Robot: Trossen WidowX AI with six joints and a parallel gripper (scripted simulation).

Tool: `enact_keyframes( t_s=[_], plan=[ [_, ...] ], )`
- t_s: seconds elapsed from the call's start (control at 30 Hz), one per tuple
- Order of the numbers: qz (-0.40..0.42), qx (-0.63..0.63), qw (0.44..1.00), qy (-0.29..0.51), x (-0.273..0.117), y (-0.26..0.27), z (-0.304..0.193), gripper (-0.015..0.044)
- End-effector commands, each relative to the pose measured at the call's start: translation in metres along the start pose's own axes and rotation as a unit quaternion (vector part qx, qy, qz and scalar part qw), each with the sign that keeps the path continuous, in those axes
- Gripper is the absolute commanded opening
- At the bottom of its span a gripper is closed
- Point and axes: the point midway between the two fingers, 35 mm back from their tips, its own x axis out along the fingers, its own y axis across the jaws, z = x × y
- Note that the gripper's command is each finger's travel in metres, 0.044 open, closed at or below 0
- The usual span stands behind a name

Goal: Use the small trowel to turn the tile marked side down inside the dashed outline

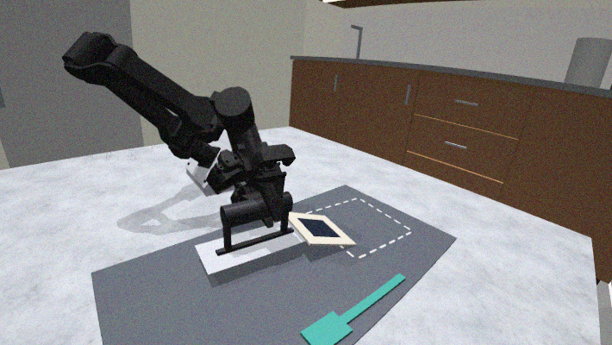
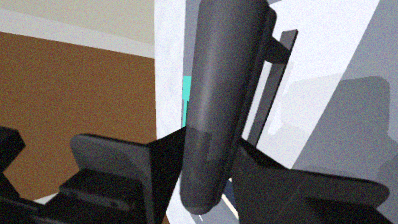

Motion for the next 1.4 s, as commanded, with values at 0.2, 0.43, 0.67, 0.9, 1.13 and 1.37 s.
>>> enact_keyframes(
  t_s=[0.2, 0.43, 0.67, 0.9, 1.13, 1.37],
  plan=[
    [0.013, 0.013, 1.0, 0.001, -0.015, 0.025, -0.013, 0.0],
    [0.013, 0.014, 1.0, 0.001, -0.022, 0.033, -0.027, 0.0],
    [0.013, 0.014, 1.0, 0.001, -0.026, 0.038, -0.043, 0.0],
    [0.013, 0.015, 1.0, 0.002, -0.028, 0.041, -0.06, 0.0],
    [0.013, 0.015, 1.0, 0.002, -0.028, 0.041, -0.077, 0.0],
    [0.013, 0.015, 1.0, 0.002, -0.025, 0.038, -0.092, 0.0]
  ],
)
